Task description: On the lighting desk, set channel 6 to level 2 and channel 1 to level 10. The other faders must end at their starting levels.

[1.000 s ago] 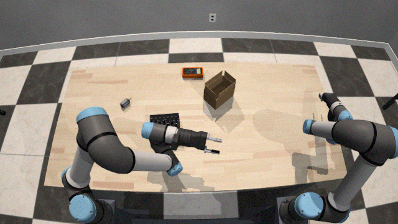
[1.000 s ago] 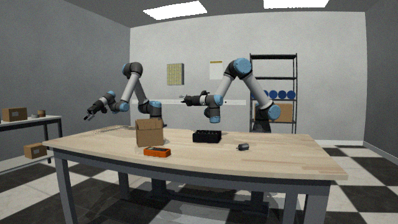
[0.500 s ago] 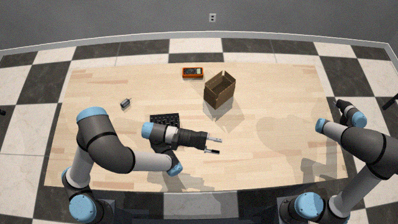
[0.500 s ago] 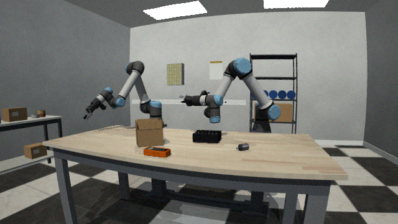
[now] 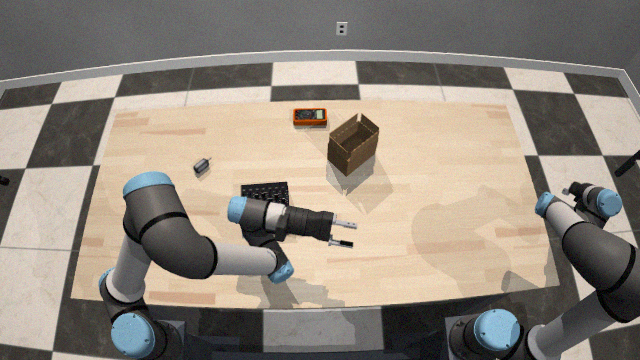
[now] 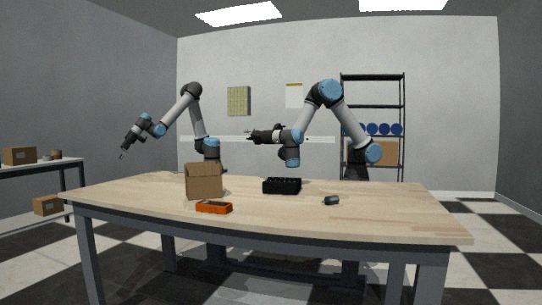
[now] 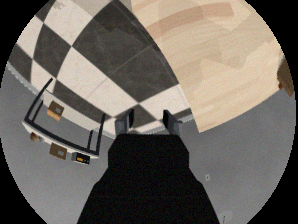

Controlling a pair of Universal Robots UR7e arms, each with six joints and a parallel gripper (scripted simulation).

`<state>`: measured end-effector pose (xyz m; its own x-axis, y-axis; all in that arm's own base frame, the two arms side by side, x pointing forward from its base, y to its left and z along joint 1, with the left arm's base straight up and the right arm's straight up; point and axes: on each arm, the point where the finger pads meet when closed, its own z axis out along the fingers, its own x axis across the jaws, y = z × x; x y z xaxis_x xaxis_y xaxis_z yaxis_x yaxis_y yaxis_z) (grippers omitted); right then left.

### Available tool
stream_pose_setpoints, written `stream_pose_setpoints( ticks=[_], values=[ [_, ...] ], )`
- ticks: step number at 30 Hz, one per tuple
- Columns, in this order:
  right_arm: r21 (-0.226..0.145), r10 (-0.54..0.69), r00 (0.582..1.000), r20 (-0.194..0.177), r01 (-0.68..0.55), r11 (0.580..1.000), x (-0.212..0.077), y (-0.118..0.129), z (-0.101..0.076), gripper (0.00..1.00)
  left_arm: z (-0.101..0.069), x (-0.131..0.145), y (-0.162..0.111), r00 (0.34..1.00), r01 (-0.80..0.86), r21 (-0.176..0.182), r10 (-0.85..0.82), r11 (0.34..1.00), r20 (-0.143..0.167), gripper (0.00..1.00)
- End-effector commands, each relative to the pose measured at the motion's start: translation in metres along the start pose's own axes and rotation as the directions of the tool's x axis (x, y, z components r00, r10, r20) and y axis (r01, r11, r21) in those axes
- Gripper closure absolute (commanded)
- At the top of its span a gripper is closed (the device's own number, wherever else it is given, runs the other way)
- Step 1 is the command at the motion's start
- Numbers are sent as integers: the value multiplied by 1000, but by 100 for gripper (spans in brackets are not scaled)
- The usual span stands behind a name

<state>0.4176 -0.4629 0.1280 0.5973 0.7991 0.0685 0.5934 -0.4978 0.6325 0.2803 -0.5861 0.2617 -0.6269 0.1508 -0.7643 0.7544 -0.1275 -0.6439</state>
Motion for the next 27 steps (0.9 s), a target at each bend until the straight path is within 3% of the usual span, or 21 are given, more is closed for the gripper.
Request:
stream_pose_setpoints(
  ticks=[1, 5, 7, 17, 22, 24, 27],
  values=[
    [78, 90, 994, 57, -94, 993, -45, -18, -22, 0, 0, -1, -1, 1000, -2, 1, 2, 1000, 2, 0],
    [135, 175, 978, 116, -190, 972, -83, -39, -47, 0, 0, -1, -1, 1000, -2, 1, 2, 1000, 2, 0],
    [135, 175, 978, 116, -190, 972, -83, -39, -47, 0, 0, -1, -1, 1000, -2, 1, 2, 1000, 2, 0],
    [243, 363, 893, 265, -426, 871, -156, -100, -120, 0, 0, -1, -1, 1000, -2, 1, 2, 1000, 2, 0],
    [276, 437, 835, 333, -530, 802, -179, -132, -158, 0, 0, -1, -1, 1000, -2, 1, 2, 1000, 2, 0],
    [276, 437, 835, 333, -530, 802, -179, -132, -158, 0, 0, -1, -1, 1000, -2, 1, 2, 1000, 2, 0],
    [290, 474, 799, 371, -585, 758, -189, -151, -180, 0, 0, -1, -1, 1000, -2, 1, 2, 1000, 2, 0]
  ],
)
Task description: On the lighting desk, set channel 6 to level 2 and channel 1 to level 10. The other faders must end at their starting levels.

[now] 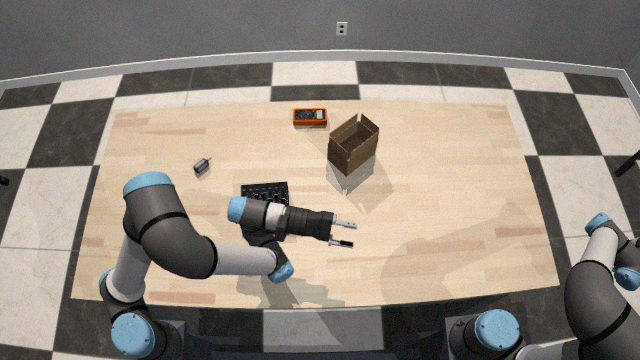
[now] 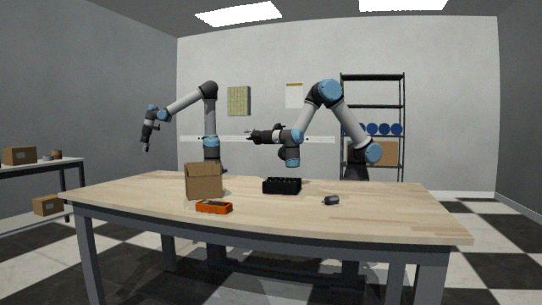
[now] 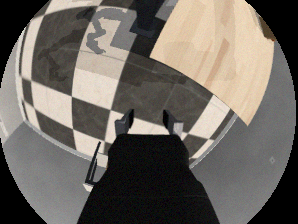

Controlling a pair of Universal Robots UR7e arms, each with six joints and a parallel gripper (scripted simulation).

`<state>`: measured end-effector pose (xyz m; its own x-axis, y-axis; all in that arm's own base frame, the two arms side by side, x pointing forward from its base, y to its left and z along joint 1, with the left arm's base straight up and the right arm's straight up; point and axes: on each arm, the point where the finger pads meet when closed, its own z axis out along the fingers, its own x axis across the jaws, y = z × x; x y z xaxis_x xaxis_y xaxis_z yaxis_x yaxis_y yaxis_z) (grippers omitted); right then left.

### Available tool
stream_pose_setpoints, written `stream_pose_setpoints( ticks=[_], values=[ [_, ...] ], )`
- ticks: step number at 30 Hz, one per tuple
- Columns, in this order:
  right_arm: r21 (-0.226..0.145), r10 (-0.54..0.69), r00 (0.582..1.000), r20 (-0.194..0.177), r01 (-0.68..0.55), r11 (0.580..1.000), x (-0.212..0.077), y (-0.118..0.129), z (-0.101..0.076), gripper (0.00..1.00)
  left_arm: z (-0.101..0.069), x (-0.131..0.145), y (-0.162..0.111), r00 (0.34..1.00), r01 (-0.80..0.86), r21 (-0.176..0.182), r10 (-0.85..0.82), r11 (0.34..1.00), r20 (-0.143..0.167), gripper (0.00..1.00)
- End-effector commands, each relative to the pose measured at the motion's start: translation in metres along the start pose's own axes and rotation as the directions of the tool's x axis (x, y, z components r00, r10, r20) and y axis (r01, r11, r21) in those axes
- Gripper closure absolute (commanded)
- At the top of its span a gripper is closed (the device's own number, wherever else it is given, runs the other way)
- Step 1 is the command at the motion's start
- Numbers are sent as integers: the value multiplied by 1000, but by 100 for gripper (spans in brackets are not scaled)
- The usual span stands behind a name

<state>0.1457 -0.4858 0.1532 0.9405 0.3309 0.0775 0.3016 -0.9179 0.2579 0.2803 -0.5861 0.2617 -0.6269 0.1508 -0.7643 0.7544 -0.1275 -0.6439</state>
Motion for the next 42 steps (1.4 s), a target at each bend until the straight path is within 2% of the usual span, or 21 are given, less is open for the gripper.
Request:
stream_pose_setpoints(
  ticks=[1, 11, 21, 29, 42],
  values=[
    [51, 71, 997, 31, -73, 996, -31, -19, -15, 0, 0, -1, -1, 1000, -2, 1, 2, 1000, 2, 0],
    [144, 221, 970, 101, -234, 961, -85, -68, -46, 0, 0, -1, -1, 1000, -2, 1, 2, 1000, 2, 0],
    [187, 293, 946, 139, -315, 930, -109, -96, -64, 0, 0, -1, -1, 1000, -2, 1, 2, 1000, 2, 0],
    [207, 328, 931, 159, -356, 911, -119, -111, -73, 0, 0, -1, -1, 1000, -2, 1, 2, 1000, 2, 0],
    [213, 337, 927, 165, -367, 905, -122, -115, -76, 0, 0, -1, -1, 1000, -2, 1, 2, 1000, 2, 0]
  ],
)
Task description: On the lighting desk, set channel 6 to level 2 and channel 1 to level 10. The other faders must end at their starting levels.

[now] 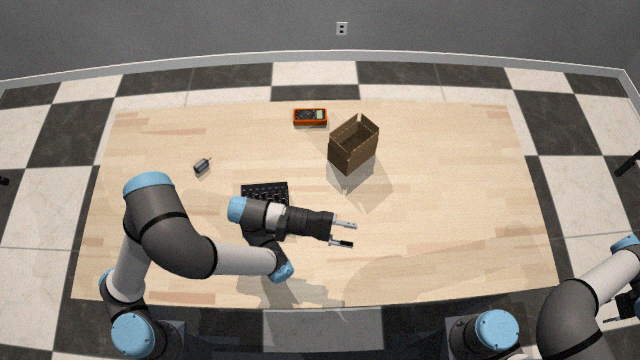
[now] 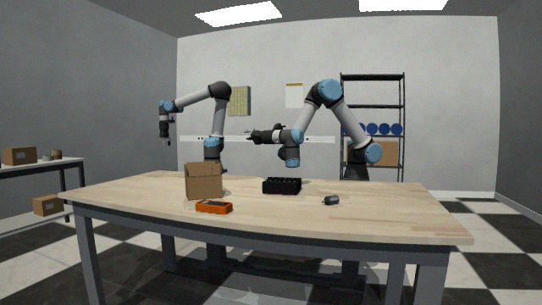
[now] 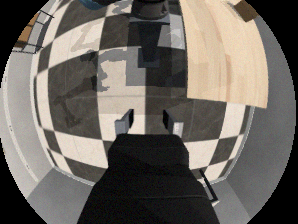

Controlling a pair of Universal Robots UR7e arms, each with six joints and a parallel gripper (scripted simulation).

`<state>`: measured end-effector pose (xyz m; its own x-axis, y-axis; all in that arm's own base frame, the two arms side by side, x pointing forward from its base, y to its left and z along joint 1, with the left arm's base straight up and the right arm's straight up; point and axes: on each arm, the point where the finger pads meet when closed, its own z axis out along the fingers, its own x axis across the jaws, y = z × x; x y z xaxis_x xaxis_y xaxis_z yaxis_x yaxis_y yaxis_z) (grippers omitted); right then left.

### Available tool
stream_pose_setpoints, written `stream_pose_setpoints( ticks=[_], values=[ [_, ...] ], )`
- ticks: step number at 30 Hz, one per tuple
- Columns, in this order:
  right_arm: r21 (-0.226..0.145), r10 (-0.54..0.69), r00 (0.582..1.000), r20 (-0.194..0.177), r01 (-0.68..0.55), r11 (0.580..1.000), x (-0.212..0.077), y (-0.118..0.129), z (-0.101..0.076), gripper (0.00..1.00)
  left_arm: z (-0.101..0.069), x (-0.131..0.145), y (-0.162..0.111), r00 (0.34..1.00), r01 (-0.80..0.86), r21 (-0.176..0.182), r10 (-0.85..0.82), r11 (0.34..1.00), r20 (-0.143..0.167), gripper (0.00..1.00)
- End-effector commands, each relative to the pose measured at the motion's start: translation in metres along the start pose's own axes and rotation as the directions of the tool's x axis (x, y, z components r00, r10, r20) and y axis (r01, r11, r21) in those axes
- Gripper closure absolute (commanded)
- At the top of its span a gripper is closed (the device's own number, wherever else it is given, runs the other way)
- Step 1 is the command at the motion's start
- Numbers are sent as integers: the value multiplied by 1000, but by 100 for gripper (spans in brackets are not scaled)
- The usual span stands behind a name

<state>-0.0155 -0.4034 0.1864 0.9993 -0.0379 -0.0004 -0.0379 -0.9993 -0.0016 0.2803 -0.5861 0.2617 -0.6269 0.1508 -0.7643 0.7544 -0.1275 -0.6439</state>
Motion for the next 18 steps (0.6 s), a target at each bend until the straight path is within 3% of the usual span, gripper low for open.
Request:
stream_pose_setpoints(
  ticks=[1, 11, 18],
  values=[
    [-2, 1, 1000, 0, -1, 1000, 0, 0, -1, 0, 0, -1, -1, 1000, -2, 1, 2, 1000, 2, 0],
    [-2, 1, 1000, 0, -1, 1000, 0, 0, -1, 0, 1, -3, 2, 1000, 18, -9, -18, 1000, -1, 0],
    [-2, 1, 1000, 0, -1, 1000, 0, 0, -1, 0, 5, -12, 12, 995, 98, -49, -98, 994, -6, 0]
  ],
)
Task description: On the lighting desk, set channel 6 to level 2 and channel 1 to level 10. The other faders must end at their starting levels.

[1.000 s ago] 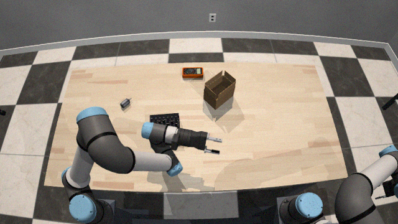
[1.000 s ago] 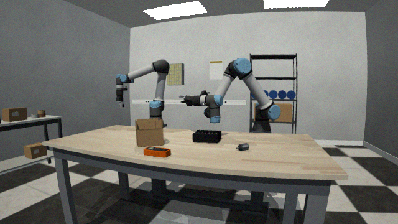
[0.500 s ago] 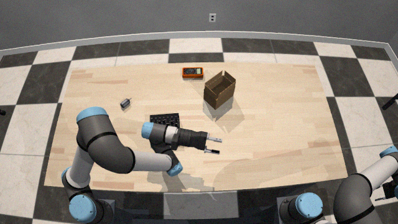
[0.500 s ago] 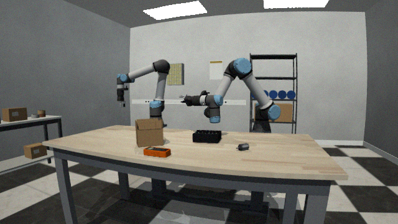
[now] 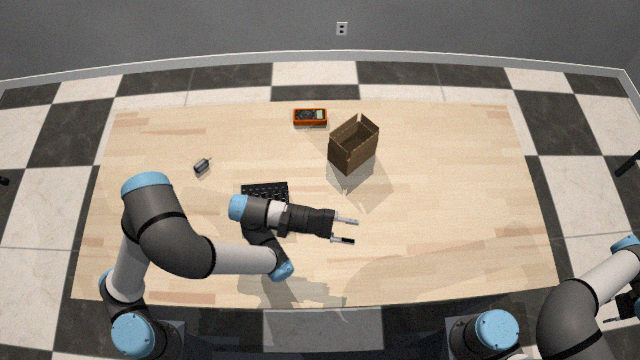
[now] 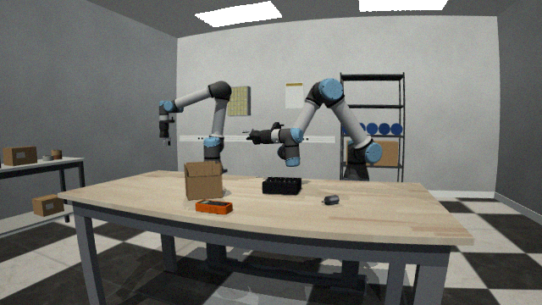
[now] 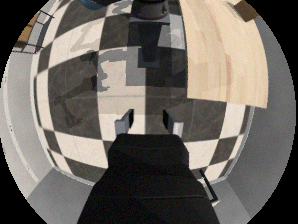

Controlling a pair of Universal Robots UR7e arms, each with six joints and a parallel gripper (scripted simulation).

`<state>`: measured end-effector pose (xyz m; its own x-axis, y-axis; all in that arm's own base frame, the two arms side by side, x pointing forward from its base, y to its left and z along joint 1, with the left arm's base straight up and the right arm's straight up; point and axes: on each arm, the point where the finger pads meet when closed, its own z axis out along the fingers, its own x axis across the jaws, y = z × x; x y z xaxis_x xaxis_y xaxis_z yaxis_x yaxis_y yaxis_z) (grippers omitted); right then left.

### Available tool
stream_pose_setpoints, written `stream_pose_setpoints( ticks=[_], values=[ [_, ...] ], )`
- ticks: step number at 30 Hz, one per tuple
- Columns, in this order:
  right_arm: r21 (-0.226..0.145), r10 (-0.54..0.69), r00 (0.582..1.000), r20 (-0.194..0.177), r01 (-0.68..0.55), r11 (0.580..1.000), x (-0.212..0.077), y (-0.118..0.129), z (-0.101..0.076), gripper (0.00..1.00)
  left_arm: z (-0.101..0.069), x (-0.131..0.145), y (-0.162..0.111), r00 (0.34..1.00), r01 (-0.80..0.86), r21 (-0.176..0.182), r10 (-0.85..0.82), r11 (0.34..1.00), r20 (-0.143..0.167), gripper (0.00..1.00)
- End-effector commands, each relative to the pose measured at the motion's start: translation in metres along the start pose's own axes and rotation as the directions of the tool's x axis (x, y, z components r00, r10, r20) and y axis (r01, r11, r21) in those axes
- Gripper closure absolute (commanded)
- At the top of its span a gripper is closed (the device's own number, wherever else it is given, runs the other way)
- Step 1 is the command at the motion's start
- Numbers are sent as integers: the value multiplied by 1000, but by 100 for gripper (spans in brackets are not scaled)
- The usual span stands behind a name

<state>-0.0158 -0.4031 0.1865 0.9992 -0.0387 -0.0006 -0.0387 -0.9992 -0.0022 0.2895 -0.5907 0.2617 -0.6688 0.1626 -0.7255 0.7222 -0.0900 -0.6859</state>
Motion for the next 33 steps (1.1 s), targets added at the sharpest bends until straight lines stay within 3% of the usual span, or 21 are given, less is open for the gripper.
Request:
stream_pose_setpoints(
  ticks=[1, 5, 11, 20, 22, 25, 33],
  values=[
    [-2, 0, 1000, -1, 0, 1000, 0, 1, 0, 0, 3, -8, 6, 998, 58, -29, -58, 998, -4, 0],
    [-2, 0, 1000, -1, 0, 1000, 0, 1, 0, 0, 4, -12, 12, 995, 98, -50, -98, 994, -5, 0],
    [-2, 0, 1000, -1, 0, 1000, 0, 1, 0, 0, 10, -29, 33, 966, 255, -136, -257, 957, 1, 0],
    [-2, 0, 1000, -1, 0, 1000, 0, 1, 0, 0, 12, -53, 73, 853, 514, -287, -518, 808, 69, 0],
    [-2, 0, 1000, -1, 0, 1000, 0, 1, 0, 0, 12, -53, 73, 853, 514, -287, -518, 808, 69, 0],
    [-2, 0, 1000, -1, 0, 1000, 0, 1, 0, 0, 9, -60, 90, 782, 610, -344, -611, 714, 119, 0],
    [-2, 0, 1000, -1, 0, 1000, 0, 1, 0, 0, -3, -71, 122, 622, 758, -428, -743, 492, 248, 0]
  ],
)
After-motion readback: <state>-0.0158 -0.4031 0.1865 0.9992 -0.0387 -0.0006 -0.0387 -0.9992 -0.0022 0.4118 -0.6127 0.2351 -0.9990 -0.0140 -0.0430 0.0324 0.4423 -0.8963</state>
